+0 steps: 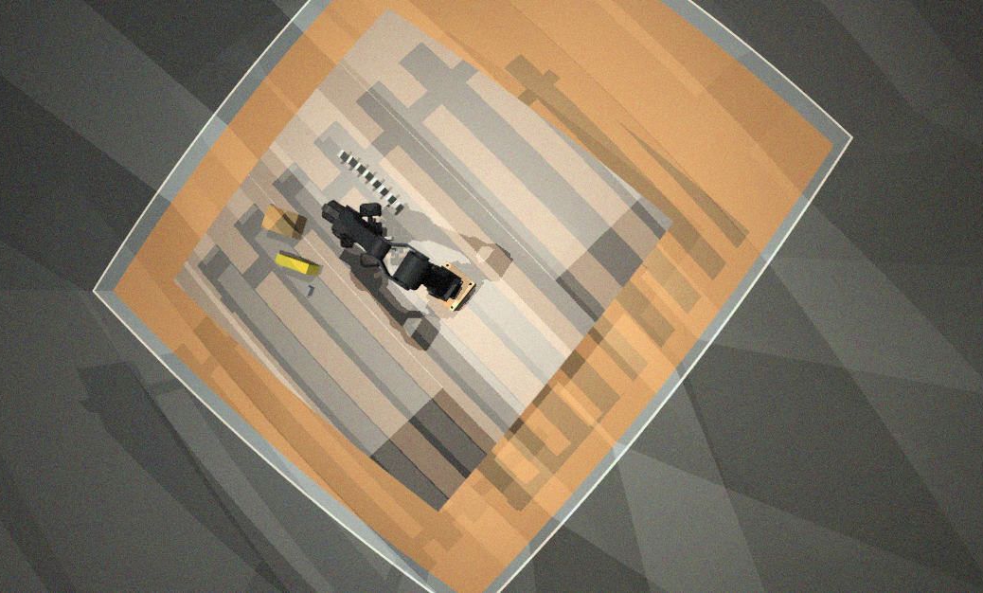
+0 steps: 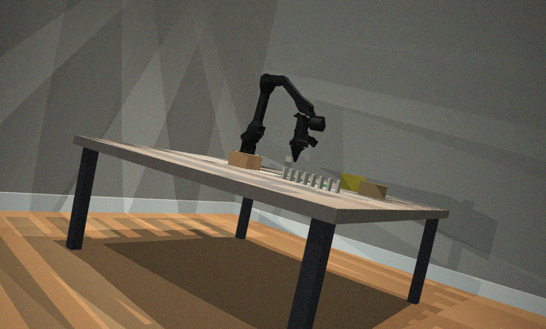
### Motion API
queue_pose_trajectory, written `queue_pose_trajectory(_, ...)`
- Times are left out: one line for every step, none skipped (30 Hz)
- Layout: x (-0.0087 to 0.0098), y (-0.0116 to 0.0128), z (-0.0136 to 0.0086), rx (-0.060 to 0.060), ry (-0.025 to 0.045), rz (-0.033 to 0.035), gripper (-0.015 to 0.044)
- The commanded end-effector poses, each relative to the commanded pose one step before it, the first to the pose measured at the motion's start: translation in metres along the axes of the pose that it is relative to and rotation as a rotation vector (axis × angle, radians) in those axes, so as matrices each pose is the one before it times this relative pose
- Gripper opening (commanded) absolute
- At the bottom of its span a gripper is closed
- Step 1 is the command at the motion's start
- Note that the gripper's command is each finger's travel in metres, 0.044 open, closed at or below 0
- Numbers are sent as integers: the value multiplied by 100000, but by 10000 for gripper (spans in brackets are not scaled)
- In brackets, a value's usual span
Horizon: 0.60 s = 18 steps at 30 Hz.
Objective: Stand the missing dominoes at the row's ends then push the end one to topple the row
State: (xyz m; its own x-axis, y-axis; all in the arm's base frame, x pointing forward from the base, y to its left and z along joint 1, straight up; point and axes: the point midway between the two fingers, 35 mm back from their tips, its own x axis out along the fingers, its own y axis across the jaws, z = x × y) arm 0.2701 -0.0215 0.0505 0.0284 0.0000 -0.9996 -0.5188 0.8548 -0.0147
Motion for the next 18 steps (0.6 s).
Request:
queue_pose_trajectory(-6131,351,-524,-312,221,-125,28)
queue_pose_trajectory(-1039,34,-46,0,3,2,28)
queue_pose_trajectory(-618,19,-26,0,2,1,28)
queue_pose_trajectory(-206,8,-11,0,1,1,28)
queue_pose_trajectory(0,0,0,0,0,0,28)
queue_pose_trajectory(0,0,0,0,0,0,28)
queue_pose_trajectory(0,0,0,0,0,0,28)
queue_pose_trajectory(0,0,0,0,0,0,28)
queue_pose_trajectory(0,0,0,0,0,0,28)
queue_pose_trajectory(0,0,0,0,0,0,28)
queue_pose_trajectory(-5,128,163,-1080,-16,14,28)
queue_pose_trajectory(-14,390,489,-3241,-49,41,28)
queue_pose_trajectory(-21,655,821,-5402,-84,68,28)
queue_pose_trajectory(-22,820,1045,-6755,-107,85,28)
queue_pose_trajectory(-17,815,1075,-6774,-110,84,28)
queue_pose_trajectory(-12,807,1101,-6774,-113,83,28)
queue_pose_trajectory(-8,798,1128,-6774,-115,82,28)
queue_pose_trajectory(-3,788,1155,-6774,-118,80,28)
